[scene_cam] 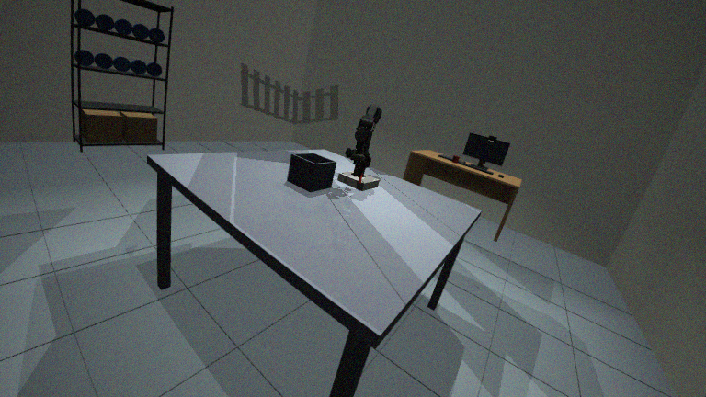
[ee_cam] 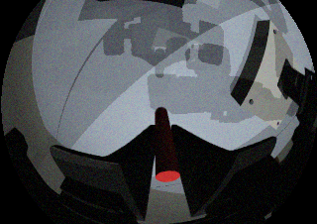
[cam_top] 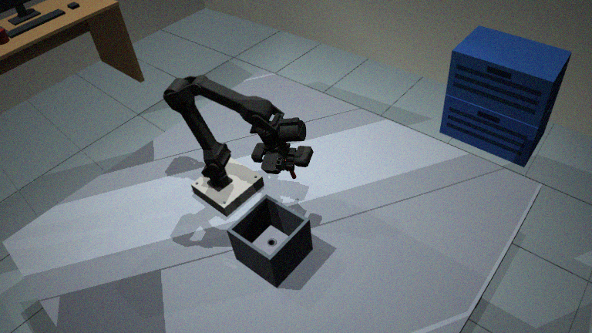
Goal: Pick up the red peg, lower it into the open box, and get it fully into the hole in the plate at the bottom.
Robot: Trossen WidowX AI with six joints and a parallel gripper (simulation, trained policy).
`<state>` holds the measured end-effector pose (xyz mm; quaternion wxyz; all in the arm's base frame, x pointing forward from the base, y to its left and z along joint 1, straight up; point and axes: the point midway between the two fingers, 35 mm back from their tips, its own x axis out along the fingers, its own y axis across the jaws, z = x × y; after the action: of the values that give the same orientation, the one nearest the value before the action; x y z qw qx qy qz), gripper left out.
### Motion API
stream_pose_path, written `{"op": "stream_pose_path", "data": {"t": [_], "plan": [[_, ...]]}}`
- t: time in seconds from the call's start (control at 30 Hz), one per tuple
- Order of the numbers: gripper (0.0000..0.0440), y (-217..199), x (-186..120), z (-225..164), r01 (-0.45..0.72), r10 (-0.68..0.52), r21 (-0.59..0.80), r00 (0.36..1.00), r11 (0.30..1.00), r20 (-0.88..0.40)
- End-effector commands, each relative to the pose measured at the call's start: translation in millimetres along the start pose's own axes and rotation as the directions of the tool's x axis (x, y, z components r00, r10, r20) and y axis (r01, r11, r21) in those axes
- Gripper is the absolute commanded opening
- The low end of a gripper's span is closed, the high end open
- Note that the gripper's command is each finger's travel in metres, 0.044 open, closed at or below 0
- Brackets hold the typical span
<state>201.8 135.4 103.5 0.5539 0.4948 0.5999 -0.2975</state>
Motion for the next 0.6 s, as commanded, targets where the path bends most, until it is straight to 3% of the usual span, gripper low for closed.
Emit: {"op": "stream_pose_path", "data": {"t": [0.0,0.57], "plan": [[0.0000,8.2,-16.1,2.3,-0.041,0.041,-0.019,0.999,0.999,0.007],[0.0000,30.6,-93.3,48.0,-0.175,0.179,-0.041,0.972,0.984,0.152]]}}
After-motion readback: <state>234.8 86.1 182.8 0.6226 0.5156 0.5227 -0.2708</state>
